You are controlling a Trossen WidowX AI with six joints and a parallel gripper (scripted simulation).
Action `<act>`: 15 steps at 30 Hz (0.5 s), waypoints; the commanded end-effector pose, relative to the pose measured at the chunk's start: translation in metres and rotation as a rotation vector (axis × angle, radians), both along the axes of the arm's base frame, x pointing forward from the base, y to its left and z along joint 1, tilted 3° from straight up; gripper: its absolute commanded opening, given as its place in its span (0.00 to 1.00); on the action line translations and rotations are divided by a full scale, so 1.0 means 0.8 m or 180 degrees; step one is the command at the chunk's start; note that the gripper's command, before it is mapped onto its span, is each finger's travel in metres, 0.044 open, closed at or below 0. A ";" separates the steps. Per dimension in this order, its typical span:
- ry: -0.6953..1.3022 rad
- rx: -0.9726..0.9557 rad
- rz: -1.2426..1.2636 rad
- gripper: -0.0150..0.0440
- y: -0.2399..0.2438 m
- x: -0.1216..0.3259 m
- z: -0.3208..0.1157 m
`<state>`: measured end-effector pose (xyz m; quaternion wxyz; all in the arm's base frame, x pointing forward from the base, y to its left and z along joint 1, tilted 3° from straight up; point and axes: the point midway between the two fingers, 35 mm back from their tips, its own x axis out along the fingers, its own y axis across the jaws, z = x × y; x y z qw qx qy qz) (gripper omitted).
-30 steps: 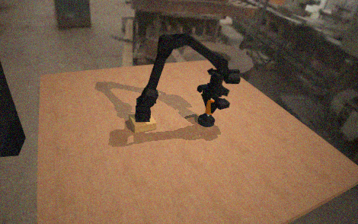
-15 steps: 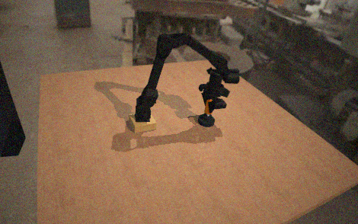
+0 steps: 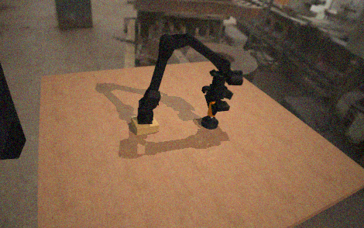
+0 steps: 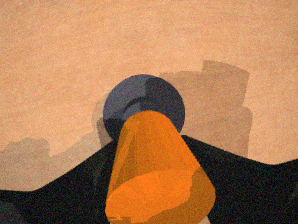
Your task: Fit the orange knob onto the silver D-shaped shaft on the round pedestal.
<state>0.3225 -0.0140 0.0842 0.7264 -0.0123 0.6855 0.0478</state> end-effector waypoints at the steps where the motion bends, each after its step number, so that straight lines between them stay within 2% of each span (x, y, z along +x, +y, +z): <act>1: -0.0013 -0.0006 -0.0016 0.25 0.000 0.002 0.003; 5: -0.0012 -0.0004 -0.0044 0.25 -0.001 0.003 0.006; 11: 0.0019 0.0031 -0.0648 0.25 -0.001 0.005 0.008; 15: 0.0020 0.0033 -0.0681 0.25 -0.001 0.007 0.008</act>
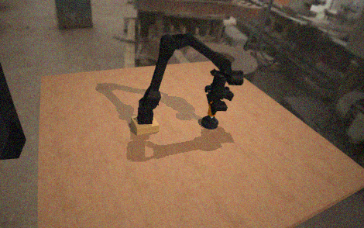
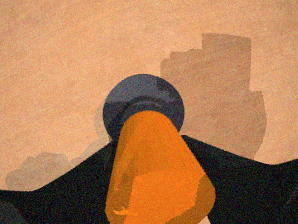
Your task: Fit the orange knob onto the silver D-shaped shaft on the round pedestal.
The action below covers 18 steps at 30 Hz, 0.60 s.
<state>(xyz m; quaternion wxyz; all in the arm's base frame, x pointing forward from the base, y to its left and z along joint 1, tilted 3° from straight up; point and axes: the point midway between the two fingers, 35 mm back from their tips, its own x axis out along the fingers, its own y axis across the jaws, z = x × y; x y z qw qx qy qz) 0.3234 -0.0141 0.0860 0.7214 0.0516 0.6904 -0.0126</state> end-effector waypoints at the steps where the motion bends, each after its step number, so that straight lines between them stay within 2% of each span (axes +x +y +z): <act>1: -0.0039 -0.0002 -0.0123 0.25 -0.001 0.007 0.006; 18: -0.0040 -0.0002 -0.0123 0.25 0.000 0.011 -0.001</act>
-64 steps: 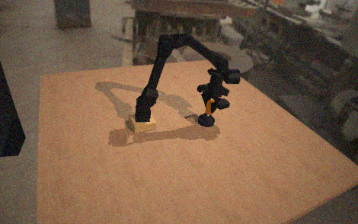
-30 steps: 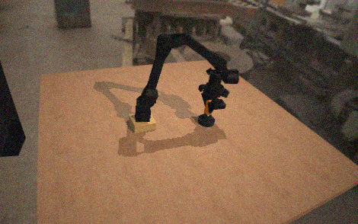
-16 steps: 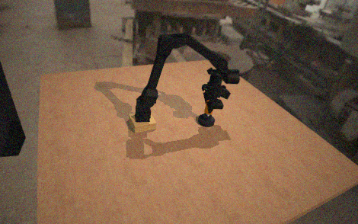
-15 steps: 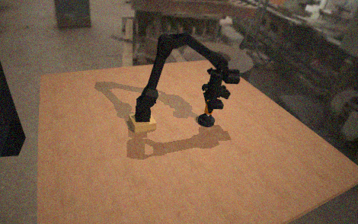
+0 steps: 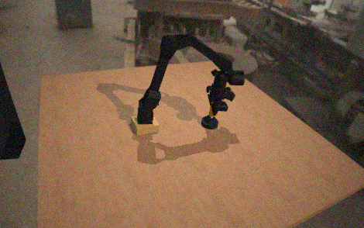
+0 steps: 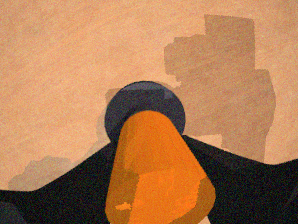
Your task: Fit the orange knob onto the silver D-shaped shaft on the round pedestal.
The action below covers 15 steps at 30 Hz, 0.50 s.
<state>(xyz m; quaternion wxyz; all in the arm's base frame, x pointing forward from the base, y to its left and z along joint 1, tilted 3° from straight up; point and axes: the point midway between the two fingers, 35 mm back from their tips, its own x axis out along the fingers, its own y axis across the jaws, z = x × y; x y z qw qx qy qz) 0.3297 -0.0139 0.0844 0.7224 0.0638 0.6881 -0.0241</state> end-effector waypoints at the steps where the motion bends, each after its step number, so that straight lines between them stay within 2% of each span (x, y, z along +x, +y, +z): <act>1: -0.0028 -0.0007 -0.0016 0.25 0.000 0.003 0.000; 9: -0.0026 -0.0005 -0.0044 0.25 -0.001 0.001 0.006; 15: 0.0006 0.0029 -0.0648 0.25 -0.001 -0.003 0.008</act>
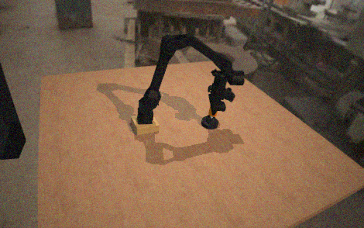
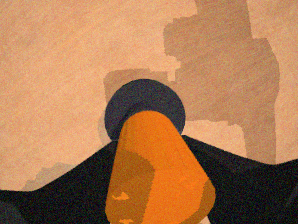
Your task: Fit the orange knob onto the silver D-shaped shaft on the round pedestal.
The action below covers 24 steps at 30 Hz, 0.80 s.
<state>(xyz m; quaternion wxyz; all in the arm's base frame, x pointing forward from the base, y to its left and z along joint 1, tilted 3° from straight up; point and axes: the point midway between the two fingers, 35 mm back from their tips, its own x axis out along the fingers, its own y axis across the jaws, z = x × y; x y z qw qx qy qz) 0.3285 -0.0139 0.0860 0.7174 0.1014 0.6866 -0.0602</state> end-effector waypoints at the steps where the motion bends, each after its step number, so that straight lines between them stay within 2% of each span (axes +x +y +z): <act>1: -0.0015 0.0012 -0.0349 0.25 -0.001 -0.002 0.006; 24: -0.0015 0.0012 -0.0349 0.25 0.000 -0.004 -0.003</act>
